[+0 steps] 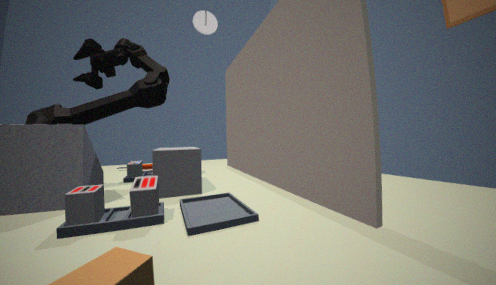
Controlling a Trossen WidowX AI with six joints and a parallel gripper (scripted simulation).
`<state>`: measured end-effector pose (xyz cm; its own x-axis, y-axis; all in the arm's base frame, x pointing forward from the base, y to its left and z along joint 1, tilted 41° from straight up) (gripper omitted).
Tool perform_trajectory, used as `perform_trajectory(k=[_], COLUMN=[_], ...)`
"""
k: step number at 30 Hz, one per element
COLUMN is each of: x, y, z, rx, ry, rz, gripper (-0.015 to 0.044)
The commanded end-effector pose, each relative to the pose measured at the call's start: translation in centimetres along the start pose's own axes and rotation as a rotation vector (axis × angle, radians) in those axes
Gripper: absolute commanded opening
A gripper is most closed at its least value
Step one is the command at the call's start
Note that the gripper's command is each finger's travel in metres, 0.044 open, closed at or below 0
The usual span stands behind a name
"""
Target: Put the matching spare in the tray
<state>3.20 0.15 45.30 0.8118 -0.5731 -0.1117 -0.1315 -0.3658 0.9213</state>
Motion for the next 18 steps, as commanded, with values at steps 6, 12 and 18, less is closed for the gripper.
perform_trajectory(k=[6, 12, 18], x=[-5.7, -9.2, -11.1], y=[0.1, -1.4, -4.0], z=[0.6, -1.4, -5.4], rx=[0.211, 0.28, 0.307], ry=[-0.163, -0.257, -0.326], rz=[0.343, 0.601, 0.864], gripper=[0.044, 0.044, 0.044])
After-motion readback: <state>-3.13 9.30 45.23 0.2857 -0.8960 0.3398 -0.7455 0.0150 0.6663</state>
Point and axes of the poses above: the point midway between the two fingers, 35 mm back from their tips, its own x axis back along the fingers, its own y axis across the jaws, z = x × y, the point moved 9 cm from there along x, back along the fingers, and after that the axes turned 7 degrees about -x, right-handed, at the moved point
